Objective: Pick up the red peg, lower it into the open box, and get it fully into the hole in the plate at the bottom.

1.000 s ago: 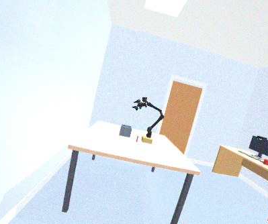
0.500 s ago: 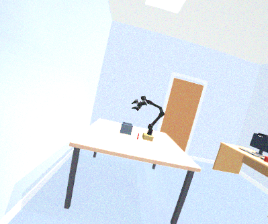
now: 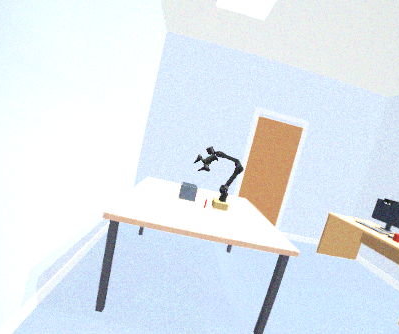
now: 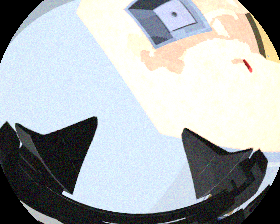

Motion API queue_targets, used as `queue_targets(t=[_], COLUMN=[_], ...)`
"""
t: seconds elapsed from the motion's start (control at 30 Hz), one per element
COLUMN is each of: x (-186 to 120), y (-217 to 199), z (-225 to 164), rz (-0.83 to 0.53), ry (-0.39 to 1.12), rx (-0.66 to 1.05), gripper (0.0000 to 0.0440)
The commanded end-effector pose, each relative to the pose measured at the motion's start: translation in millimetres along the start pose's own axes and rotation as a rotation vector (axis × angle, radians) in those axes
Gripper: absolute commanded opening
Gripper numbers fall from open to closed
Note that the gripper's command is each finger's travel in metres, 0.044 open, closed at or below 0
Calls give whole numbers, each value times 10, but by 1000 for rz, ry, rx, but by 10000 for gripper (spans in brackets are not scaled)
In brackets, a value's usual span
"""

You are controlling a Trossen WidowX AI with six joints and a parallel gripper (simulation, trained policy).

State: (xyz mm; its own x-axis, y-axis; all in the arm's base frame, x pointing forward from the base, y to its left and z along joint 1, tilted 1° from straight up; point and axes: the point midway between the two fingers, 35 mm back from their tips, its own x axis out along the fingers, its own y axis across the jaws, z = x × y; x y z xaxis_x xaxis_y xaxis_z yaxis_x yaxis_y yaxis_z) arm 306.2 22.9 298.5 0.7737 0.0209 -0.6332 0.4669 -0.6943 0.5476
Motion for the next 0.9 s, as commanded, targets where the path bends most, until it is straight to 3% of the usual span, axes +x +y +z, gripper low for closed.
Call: queue_targets(t=[0.0,0.47,0.87], x=[117,234,245], y=[-351,-1265,-1797], z=[20,210,523], rz=[-127,-474,-716], ry=[-21,-101,-192], rx=[-77,-336,-528], gripper=[433,440,440])
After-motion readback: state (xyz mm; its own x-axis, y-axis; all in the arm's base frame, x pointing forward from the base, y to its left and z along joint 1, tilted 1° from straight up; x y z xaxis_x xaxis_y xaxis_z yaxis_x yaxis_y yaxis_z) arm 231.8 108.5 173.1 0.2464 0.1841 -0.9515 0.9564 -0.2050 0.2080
